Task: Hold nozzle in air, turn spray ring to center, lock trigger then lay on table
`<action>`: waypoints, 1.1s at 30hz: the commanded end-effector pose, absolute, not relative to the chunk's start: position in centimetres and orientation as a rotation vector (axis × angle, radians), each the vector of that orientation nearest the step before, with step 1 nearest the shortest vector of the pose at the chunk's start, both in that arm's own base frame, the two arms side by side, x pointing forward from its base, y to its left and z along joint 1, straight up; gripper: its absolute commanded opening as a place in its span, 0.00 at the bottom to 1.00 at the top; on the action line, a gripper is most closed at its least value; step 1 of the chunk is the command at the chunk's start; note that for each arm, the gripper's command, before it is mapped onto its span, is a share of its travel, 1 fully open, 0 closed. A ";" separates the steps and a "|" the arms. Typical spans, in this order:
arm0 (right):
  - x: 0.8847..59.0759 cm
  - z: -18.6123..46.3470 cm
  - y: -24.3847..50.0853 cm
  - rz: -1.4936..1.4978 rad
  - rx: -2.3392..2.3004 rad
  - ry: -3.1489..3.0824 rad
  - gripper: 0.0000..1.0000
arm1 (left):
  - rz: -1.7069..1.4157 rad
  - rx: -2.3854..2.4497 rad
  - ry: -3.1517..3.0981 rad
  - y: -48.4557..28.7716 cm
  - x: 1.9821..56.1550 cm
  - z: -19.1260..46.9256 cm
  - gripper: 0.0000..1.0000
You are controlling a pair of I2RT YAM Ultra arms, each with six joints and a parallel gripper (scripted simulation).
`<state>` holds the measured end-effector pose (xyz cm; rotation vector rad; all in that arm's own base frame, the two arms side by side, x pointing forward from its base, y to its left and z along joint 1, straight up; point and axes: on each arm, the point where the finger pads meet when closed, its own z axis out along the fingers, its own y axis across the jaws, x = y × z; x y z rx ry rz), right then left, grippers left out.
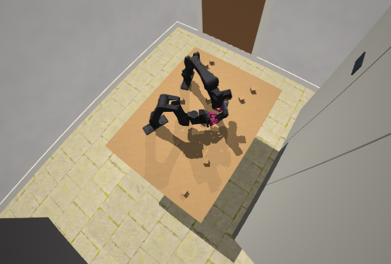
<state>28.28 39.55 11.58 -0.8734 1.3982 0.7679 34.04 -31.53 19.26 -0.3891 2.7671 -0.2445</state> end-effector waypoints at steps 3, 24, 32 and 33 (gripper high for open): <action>27.5 15.6 39.7 0.816 -0.836 1.270 0.36 | -0.363 -0.376 2.712 -33.3 34.5 21.5 0.37; 27.5 15.7 39.7 0.818 -0.836 1.268 0.36 | -0.362 -0.382 2.729 -33.5 33.9 19.9 0.37; 27.8 16.6 40.1 0.821 -0.824 1.243 0.36 | -0.274 -0.409 2.784 -32.7 34.4 16.8 0.37; 27.8 16.6 40.1 0.821 -0.824 1.243 0.36 | -0.295 -0.403 2.773 -32.9 34.5 17.5 0.37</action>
